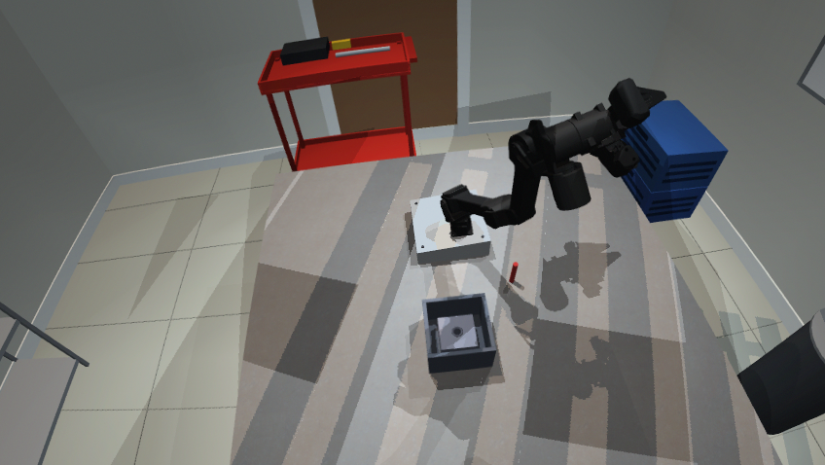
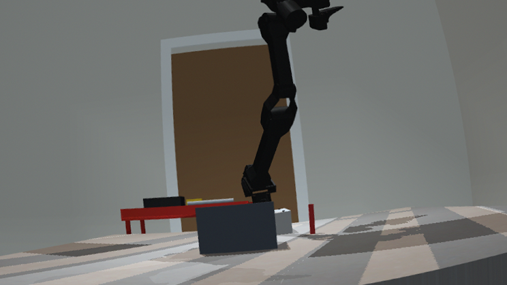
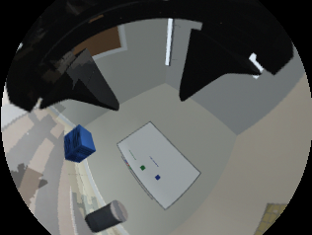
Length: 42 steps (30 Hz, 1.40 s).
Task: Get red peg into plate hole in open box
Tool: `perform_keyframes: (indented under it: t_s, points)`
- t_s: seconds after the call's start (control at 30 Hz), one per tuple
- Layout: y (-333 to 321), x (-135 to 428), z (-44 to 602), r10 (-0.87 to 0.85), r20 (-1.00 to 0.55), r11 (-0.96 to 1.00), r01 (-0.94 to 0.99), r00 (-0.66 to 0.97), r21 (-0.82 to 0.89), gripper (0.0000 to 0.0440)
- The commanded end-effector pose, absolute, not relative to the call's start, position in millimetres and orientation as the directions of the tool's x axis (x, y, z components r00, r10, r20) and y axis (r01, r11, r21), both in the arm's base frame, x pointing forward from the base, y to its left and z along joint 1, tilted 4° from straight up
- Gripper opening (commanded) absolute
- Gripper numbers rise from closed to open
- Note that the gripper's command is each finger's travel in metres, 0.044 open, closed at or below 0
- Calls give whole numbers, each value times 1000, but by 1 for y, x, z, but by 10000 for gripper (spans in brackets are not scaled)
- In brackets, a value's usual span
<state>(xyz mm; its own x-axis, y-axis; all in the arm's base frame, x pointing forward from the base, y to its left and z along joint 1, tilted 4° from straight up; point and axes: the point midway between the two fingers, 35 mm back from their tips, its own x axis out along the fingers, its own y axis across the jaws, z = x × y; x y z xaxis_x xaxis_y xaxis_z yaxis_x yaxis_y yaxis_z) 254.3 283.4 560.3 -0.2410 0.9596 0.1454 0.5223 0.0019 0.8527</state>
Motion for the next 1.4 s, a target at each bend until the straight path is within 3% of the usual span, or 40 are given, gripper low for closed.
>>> perform_keyframes:
  t_s: [0.0,0.07,0.53,0.97,1.37]
  points:
    - [285,249,563,957,152,-2,516,-247,857,421]
    - [288,233,571,947,171,-14,495,-272,869,440]
    - [266,45,638,703,336,-110,371,-627,922,440]
    - [154,-79,659,329,413,-239,348,-849,906,440]
    - [22,-131,644,-69,397,-359,394,-915,846,440]
